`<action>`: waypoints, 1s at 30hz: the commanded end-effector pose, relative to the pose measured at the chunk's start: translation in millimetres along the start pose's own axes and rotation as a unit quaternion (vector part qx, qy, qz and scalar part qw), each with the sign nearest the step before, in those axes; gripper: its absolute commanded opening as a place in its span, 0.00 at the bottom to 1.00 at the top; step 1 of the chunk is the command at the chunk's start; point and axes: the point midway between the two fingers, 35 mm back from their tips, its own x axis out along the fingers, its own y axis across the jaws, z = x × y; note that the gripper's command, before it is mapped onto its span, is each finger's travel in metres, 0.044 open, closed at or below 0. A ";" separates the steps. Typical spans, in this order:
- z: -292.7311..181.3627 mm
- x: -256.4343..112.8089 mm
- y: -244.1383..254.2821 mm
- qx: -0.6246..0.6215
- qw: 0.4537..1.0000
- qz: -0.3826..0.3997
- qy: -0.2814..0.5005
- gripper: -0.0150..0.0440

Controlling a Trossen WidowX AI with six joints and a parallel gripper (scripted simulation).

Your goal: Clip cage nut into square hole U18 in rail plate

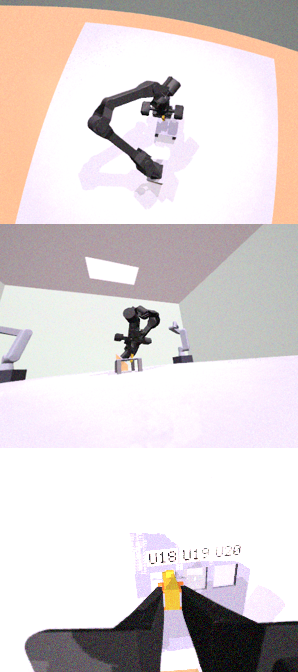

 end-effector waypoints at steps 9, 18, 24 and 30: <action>-0.5 0.0 0.1 0.002 1.000 -0.009 0.000 0.32; -0.3 0.3 0.3 0.002 1.000 -0.008 0.000 0.32; -0.3 0.3 0.6 0.002 1.000 -0.012 0.000 0.32; -0.2 0.4 1.1 0.002 1.000 -0.016 0.000 0.32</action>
